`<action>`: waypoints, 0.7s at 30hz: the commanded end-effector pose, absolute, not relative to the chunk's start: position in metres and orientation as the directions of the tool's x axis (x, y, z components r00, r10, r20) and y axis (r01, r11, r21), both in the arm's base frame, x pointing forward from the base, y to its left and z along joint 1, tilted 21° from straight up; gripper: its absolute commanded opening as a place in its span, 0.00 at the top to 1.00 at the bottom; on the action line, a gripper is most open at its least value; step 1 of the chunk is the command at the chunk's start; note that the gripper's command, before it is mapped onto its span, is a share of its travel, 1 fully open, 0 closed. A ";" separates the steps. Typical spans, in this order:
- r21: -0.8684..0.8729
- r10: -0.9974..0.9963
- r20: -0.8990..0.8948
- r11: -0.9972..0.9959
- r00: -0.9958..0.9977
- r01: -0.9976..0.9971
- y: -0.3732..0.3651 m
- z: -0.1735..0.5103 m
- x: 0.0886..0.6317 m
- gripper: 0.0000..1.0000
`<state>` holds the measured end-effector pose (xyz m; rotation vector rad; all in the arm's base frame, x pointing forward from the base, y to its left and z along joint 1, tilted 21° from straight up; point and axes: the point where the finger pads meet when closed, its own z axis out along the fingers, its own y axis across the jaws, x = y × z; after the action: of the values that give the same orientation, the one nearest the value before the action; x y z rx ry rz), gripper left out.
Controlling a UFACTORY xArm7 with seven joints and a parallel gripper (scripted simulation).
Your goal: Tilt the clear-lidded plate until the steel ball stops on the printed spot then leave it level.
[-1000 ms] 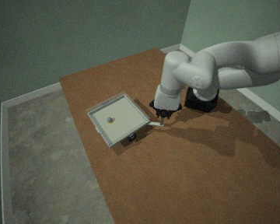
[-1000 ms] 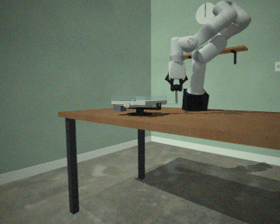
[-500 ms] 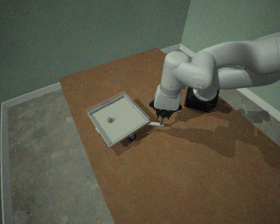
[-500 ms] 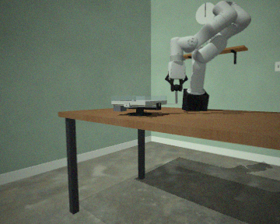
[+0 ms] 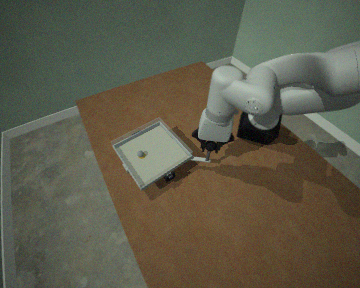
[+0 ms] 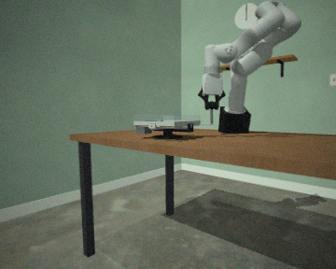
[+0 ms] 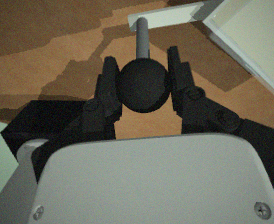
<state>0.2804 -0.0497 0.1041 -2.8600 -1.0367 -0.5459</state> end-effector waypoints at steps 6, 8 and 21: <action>0.072 0.611 0.345 -0.774 0.713 0.629 -0.050 0.105 0.281 1.00; 0.072 0.611 0.345 -0.774 0.713 0.629 -0.050 0.105 0.281 1.00; 0.072 0.611 0.345 -0.774 0.713 0.629 -0.050 0.105 0.281 0.39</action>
<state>0.2804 -0.0497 0.1040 -2.8600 -1.0367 -0.5455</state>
